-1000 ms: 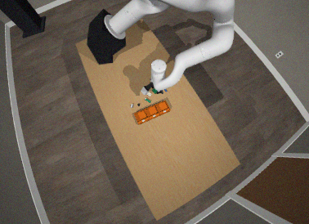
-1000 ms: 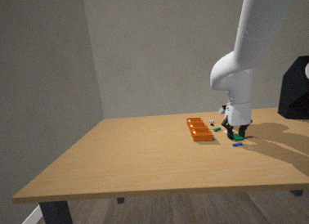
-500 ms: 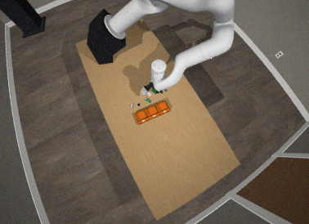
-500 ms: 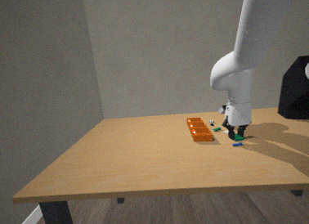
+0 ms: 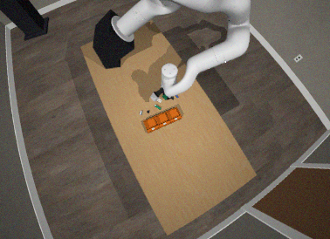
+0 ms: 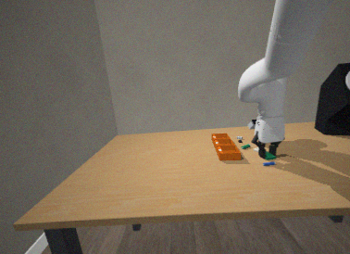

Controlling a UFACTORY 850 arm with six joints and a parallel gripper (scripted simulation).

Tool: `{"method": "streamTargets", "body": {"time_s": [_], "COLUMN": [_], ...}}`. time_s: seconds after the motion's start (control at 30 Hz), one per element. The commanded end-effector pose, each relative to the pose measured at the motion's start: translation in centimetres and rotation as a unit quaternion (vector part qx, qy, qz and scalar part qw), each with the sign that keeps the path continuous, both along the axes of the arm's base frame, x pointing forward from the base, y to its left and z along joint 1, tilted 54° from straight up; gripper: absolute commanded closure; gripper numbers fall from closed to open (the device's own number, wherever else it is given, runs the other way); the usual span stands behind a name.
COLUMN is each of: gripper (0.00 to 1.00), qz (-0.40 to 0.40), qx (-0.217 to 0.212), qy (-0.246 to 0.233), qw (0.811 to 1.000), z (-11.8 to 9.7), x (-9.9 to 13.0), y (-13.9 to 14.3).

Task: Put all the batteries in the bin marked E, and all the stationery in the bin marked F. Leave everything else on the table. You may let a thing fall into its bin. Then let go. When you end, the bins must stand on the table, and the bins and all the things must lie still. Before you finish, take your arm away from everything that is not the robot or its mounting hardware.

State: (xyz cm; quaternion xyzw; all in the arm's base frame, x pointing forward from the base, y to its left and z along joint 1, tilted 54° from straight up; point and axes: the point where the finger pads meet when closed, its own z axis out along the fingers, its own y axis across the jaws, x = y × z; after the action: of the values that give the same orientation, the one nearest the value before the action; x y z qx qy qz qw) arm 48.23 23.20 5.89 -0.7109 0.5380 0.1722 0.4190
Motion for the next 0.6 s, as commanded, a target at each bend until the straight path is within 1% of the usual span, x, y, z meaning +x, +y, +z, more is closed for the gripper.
{"method": "streamTargets", "body": {"time_s": [0.0,0.17,0.57], "gripper": [1.0,1.0,1.0], "qz": [0.0,0.0,0.0], "qx": [0.0,0.0,0.0], "qy": [0.0,0.0,0.0], "qw": [1.0,1.0,1.0], "z": [0.0,0.0,2.4], "x": [0.0,0.0,-0.8], "y": [0.0,0.0,-3.1]}}
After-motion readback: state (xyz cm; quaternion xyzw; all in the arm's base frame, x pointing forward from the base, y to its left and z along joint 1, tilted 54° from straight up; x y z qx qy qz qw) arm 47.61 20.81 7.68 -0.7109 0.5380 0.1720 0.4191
